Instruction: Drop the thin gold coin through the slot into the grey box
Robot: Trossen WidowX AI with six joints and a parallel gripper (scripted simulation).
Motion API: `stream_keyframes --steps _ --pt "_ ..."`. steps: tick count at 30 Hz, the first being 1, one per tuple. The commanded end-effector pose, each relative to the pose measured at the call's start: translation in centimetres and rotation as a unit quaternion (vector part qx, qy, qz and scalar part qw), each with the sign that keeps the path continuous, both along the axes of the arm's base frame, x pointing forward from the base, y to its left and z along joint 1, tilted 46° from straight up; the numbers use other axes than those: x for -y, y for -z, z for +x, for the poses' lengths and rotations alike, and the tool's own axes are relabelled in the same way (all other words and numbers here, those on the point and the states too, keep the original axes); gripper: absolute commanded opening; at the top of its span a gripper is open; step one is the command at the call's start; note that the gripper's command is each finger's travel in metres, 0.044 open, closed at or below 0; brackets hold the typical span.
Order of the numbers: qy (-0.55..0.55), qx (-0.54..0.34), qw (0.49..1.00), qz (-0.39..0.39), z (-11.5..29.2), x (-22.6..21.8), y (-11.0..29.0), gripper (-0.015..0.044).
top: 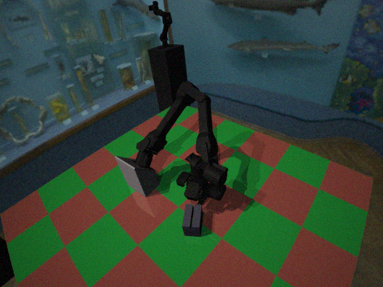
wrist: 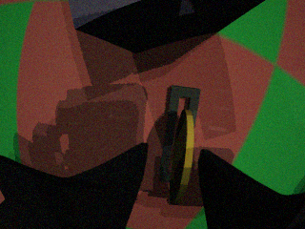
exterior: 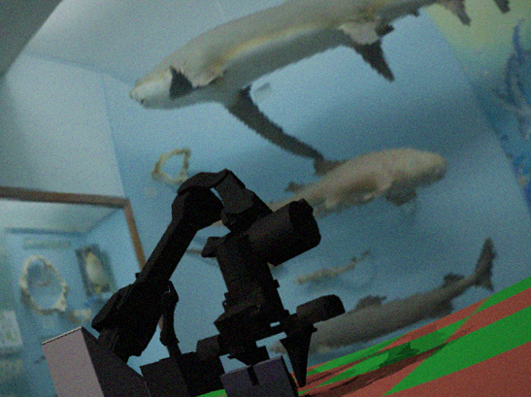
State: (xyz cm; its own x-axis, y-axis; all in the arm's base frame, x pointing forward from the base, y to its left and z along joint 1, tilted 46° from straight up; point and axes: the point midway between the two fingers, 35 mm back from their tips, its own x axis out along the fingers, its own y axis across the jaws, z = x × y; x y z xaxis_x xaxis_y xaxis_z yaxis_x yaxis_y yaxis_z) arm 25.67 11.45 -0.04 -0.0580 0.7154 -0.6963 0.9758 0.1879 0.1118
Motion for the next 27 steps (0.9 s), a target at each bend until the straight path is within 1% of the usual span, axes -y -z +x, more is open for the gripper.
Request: stream_keyframes --steps 1,7,13,22,27 --pt "0.0 -0.007 1.0 0.002 -0.3 -0.46 0.57 0.0161" --pt "0.0 -0.007 1.0 0.003 -0.43 -0.97 1.0 0.0161" --pt "0.0 -0.007 1.0 0.003 -0.43 -0.97 1.0 0.0003" --pt "0.0 -0.007 1.0 0.003 -0.42 -0.95 0.98 0.0" --pt "0.001 -0.007 1.0 0.001 -0.15 -0.17 0.38 0.0"
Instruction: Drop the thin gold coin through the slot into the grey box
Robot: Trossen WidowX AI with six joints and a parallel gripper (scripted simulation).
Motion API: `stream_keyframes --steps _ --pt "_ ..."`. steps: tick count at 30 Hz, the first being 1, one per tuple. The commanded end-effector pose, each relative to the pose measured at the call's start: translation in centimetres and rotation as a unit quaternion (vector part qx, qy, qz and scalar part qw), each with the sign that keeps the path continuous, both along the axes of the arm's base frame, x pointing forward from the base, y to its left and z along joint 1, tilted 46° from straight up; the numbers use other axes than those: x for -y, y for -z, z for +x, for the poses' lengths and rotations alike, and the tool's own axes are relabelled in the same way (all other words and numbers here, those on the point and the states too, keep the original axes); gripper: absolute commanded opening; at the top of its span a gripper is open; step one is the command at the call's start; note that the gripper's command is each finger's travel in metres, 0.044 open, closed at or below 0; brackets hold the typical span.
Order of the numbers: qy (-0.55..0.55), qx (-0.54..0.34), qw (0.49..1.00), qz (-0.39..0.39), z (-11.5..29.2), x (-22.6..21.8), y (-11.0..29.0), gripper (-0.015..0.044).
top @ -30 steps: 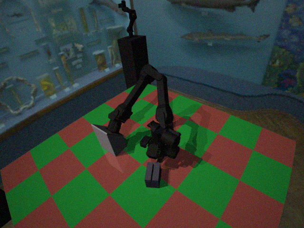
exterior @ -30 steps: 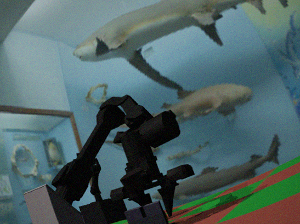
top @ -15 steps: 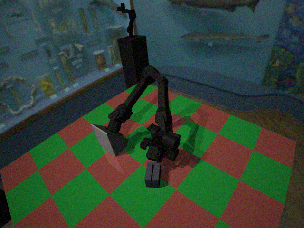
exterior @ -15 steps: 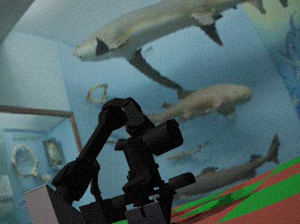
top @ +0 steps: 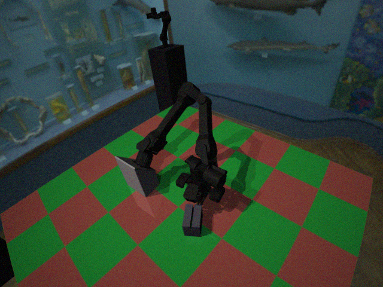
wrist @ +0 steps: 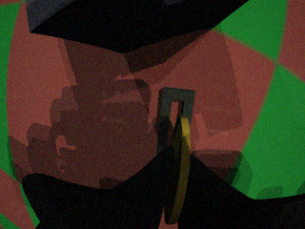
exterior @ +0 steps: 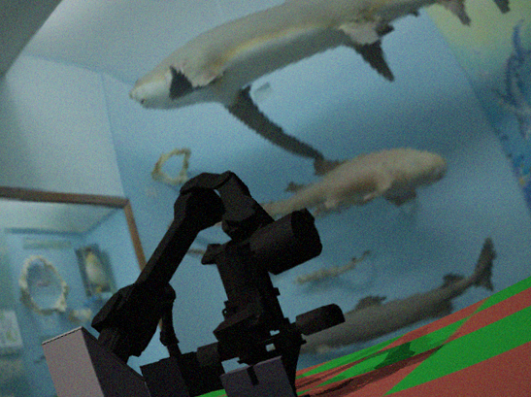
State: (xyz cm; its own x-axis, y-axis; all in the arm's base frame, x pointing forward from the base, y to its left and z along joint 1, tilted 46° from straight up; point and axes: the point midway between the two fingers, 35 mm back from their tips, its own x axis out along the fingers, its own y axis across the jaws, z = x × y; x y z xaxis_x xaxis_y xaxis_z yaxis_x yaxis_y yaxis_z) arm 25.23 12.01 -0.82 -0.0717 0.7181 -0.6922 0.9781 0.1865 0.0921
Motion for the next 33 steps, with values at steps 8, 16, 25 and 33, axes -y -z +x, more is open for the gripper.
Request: stream_keyframes --steps 8,16,25,33 --pt "0.001 0.004 1.0 -0.003 0.7 1.8 -1.6 0.0" --pt "0.001 0.004 1.0 -0.004 0.9 3.3 -2.9 0.0" --pt "0.0 0.004 1.0 -0.003 0.9 4.9 -4.5 0.0" --pt "0.0 0.004 1.0 -0.002 0.8 6.3 -6.0 0.0"
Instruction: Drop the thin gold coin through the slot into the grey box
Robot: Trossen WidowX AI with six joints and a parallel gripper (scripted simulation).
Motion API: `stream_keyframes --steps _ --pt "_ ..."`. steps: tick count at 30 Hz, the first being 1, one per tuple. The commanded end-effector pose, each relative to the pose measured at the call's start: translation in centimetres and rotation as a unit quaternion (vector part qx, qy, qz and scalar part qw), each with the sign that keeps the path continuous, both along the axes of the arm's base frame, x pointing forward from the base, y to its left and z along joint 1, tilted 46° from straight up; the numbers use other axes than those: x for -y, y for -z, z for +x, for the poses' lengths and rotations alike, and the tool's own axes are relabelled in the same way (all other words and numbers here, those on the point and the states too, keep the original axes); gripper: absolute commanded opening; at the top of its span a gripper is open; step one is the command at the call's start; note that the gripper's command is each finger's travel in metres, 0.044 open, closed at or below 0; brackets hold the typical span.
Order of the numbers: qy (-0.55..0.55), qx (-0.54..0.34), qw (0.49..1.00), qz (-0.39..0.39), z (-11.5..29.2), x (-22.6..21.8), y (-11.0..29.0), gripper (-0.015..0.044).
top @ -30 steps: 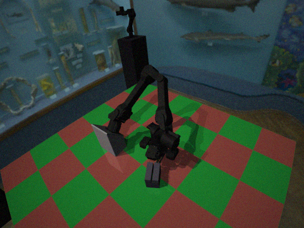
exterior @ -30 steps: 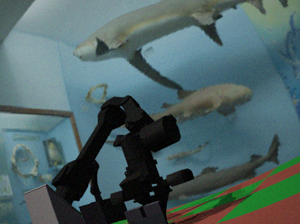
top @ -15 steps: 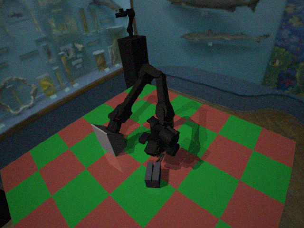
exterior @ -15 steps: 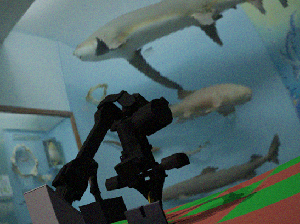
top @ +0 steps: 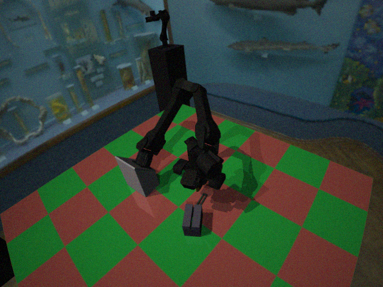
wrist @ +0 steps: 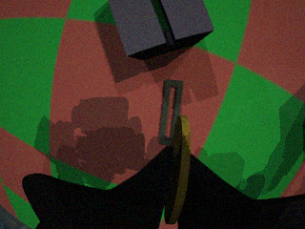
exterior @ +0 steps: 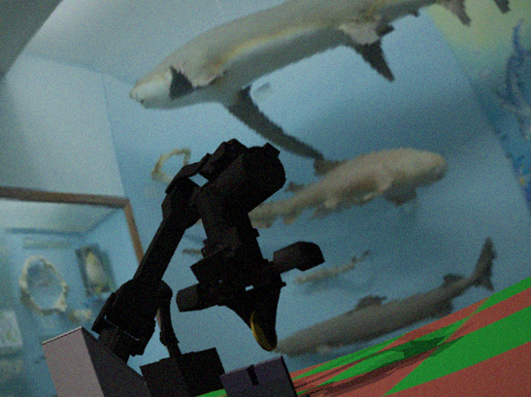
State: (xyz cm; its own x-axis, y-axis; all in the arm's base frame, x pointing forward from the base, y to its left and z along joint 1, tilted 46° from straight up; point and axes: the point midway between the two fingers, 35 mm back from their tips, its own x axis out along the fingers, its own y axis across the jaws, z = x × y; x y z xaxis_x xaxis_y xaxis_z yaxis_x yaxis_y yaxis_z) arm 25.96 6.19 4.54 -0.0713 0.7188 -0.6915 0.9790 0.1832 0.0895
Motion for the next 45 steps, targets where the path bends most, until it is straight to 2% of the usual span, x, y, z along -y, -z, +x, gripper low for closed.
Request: stream_keyframes --steps 1,5,17,45 --pt "-0.002 0.005 1.0 -0.002 0.0 0.6 -0.8 0.0" --pt "-0.009 0.013 1.0 -0.001 0.0 0.7 -1.0 0.0" --pt "-0.137 0.145 0.98 0.012 -0.5 0.1 -1.7 0.0" --pt "-0.144 0.152 0.978 0.009 2.4 3.4 1.8 0.0"
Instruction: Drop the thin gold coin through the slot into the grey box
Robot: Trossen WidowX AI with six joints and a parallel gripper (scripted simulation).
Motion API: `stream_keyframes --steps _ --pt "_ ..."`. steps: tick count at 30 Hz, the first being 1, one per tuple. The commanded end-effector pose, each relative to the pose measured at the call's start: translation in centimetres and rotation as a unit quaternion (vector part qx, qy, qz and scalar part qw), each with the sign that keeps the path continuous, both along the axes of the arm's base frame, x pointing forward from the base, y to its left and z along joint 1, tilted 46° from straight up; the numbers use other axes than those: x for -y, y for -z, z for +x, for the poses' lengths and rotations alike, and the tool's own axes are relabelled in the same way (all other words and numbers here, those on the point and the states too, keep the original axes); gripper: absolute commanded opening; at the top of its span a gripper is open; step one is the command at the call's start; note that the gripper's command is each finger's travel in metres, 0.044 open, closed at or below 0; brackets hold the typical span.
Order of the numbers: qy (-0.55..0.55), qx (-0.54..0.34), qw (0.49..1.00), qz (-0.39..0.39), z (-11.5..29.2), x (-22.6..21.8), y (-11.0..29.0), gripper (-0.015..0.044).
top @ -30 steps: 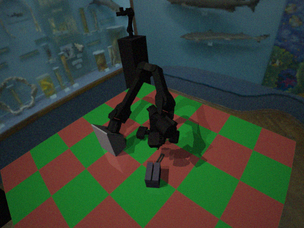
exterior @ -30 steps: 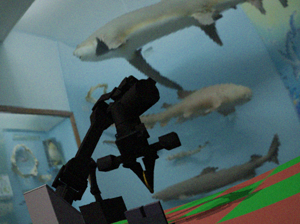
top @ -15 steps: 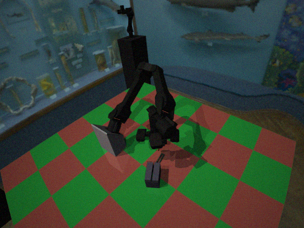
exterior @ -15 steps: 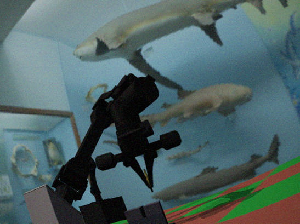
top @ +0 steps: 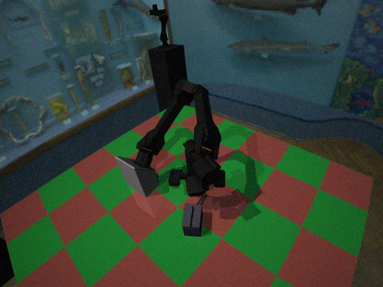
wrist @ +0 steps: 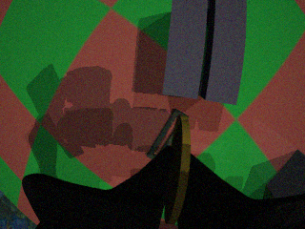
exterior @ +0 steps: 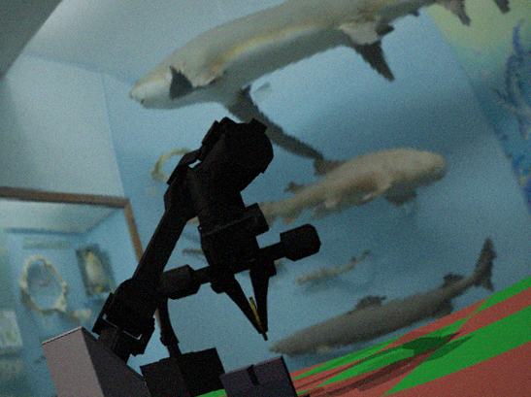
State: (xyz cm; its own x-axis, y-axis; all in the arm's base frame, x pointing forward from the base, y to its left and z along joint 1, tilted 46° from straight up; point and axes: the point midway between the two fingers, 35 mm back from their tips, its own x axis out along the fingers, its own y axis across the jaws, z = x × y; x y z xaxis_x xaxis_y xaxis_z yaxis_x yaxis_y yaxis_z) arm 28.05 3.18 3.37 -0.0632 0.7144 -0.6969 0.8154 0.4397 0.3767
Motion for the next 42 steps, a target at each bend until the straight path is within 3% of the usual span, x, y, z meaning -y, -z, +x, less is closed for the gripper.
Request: stream_keyframes --steps 1,26,42 --pt "-0.001 -0.001 1.0 -0.002 0.4 0.6 0.7 0.0" --pt "0.003 -0.003 1.0 -0.001 2.7 4.7 5.3 0.0" --pt "0.005 -0.002 1.0 -0.001 2.7 4.6 5.0 0.0"
